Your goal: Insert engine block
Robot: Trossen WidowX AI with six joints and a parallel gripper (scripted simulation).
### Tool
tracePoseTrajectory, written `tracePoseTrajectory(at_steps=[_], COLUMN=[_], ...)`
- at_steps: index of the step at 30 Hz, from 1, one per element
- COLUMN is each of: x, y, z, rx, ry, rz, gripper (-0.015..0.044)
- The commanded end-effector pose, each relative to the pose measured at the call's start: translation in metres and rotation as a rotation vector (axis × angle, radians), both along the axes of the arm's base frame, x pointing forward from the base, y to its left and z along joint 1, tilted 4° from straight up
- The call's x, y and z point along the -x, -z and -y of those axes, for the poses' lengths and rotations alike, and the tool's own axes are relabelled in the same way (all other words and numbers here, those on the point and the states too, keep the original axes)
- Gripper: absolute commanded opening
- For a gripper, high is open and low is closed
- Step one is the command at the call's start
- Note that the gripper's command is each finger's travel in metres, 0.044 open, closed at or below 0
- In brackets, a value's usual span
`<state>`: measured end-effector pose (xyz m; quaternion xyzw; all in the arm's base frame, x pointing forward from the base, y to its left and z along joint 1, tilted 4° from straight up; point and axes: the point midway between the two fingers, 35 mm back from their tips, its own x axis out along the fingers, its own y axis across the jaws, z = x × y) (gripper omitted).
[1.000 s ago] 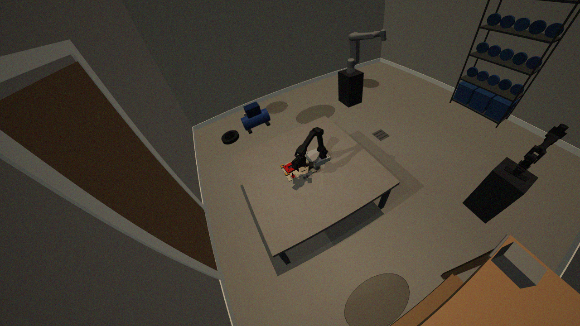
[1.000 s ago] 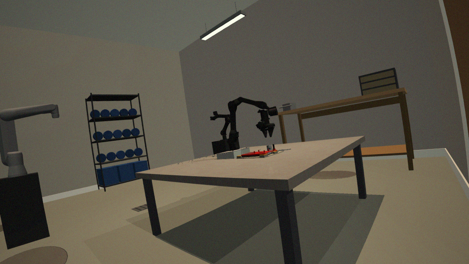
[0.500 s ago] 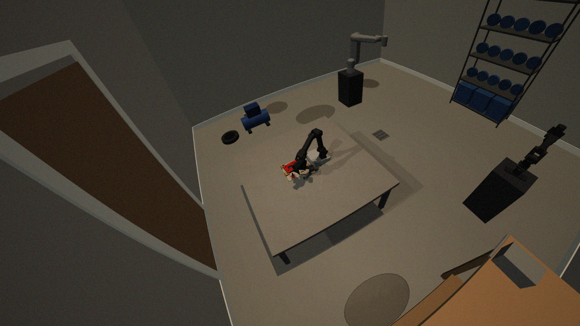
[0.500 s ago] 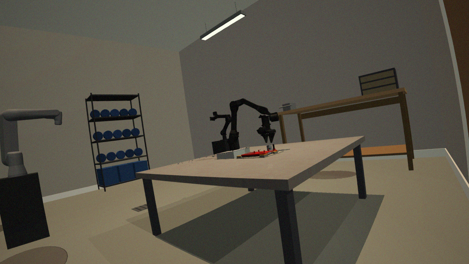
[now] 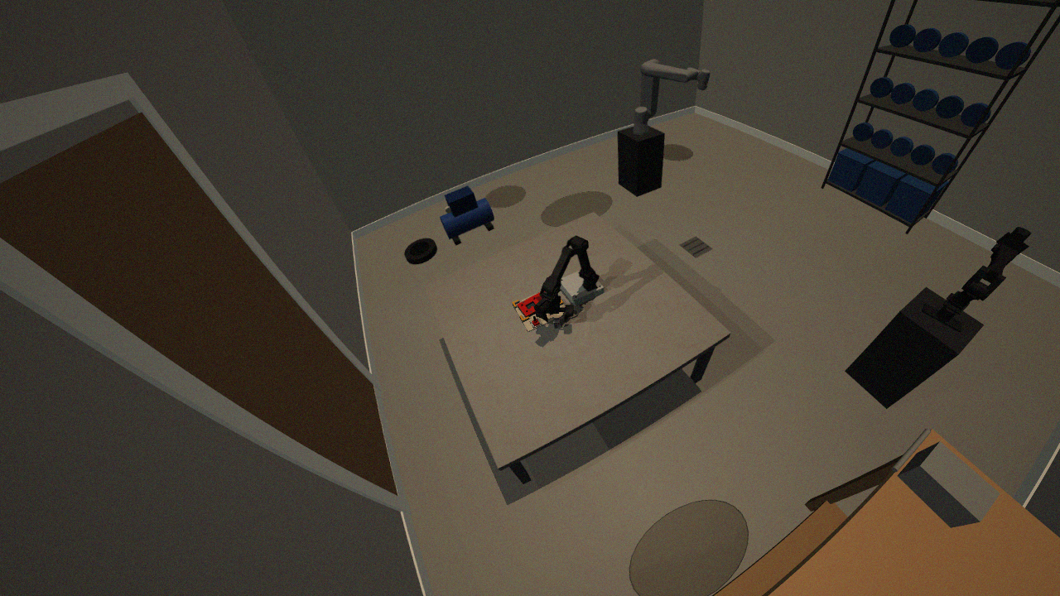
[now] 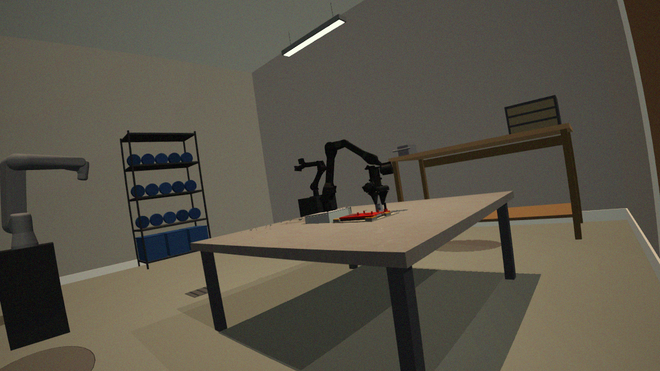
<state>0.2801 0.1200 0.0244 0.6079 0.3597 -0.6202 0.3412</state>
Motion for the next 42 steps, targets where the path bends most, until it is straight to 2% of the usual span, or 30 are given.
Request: tracePoseTrajectory(at_steps=[1, 19, 30, 37, 41, 42], x=[0.002, 0.005, 0.005, 0.005, 0.003, 0.002], y=[0.009, 0.035, 0.035, 0.035, 0.031, 0.028], z=[0.000, 0.001, 0.001, 0.001, 0.000, 0.000], rx=[-0.001, -0.001, -0.001, -0.001, -0.001, -0.001], ry=[0.003, 0.003, 0.003, 0.003, 0.003, 0.003], rz=[-0.007, -0.007, -0.007, -0.007, -0.007, -0.007], gripper=[0.0440, 0.0440, 0.0151, 0.0105, 0.0000, 0.0000])
